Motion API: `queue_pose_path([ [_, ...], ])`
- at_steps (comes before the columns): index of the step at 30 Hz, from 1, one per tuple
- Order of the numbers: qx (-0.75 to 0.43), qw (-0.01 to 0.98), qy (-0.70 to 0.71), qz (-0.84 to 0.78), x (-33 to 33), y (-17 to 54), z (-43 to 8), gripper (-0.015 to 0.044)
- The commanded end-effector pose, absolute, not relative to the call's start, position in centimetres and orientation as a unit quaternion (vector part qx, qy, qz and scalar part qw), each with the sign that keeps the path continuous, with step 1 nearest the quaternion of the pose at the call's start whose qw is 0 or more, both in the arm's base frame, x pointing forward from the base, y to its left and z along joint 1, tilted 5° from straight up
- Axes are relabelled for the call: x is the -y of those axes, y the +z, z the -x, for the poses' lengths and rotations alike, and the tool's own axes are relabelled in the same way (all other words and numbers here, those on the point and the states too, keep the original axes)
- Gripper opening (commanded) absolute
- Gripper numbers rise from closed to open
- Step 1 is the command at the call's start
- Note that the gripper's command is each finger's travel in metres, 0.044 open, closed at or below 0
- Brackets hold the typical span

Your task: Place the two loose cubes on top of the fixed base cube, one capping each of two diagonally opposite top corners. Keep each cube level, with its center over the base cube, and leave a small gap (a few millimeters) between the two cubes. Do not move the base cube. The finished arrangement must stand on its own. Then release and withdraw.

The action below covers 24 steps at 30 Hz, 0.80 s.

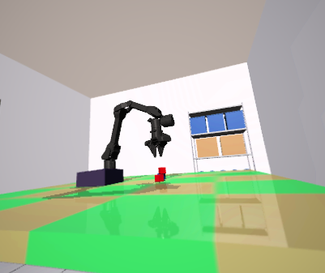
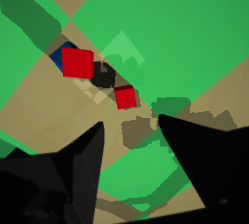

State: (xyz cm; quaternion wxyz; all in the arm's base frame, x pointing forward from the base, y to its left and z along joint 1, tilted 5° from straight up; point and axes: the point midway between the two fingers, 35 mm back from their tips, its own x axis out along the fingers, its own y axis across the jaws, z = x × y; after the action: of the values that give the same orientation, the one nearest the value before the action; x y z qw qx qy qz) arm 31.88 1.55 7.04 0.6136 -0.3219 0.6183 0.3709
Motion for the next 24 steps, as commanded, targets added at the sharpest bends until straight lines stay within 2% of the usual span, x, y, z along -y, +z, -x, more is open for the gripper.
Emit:
queue_pose_path([
  [1, -0.601, 0.599, 0.396, 0.351, -1.1, 7.3, -32.0, 0.0265],
  [6, -0.601, 0.599, 0.396, 0.351, -1.1, 6.6, -32.0, 0.0265],
  [12, -0.601, 0.599, 0.396, 0.350, -1.4, 1.3, -31.8, 0.0265],
  [24, -0.601, 0.599, 0.396, 0.350, -1.5, -0.5, -31.7, 0.0265],
])
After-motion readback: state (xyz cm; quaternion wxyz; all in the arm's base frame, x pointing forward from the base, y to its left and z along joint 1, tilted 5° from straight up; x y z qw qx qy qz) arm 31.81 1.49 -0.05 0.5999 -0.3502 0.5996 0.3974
